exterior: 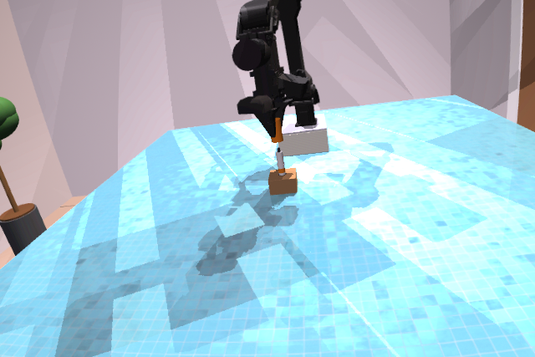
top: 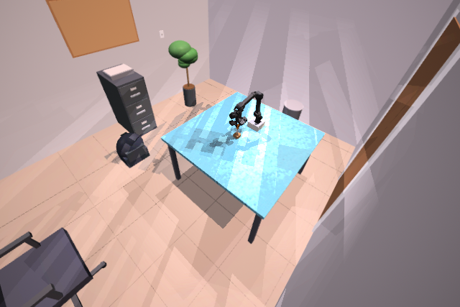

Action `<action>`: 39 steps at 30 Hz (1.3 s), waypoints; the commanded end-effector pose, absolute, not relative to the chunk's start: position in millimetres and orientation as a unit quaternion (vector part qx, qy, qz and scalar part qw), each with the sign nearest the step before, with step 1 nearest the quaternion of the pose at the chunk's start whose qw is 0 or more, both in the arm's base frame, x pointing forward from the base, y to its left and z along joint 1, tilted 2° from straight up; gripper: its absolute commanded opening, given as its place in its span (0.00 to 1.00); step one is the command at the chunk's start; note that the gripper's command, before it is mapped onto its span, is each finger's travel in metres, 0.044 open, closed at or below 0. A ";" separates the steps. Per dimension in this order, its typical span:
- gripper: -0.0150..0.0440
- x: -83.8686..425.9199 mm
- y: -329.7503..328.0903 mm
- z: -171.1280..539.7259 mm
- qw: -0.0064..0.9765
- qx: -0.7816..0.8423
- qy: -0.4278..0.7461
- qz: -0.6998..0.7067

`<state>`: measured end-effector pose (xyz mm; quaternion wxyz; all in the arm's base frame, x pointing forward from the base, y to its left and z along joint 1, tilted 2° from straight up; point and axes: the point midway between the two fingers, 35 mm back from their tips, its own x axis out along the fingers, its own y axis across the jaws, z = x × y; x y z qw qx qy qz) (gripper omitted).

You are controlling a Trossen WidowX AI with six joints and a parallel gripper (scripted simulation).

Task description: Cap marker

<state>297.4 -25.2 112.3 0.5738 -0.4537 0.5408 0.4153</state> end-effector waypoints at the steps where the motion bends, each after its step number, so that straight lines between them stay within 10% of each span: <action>1: 0.25 293.1 -26.8 110.7 0.572 -0.453 0.540 0.420; 39: 0.25 296.8 -27.3 55.7 0.572 -0.453 0.540 0.420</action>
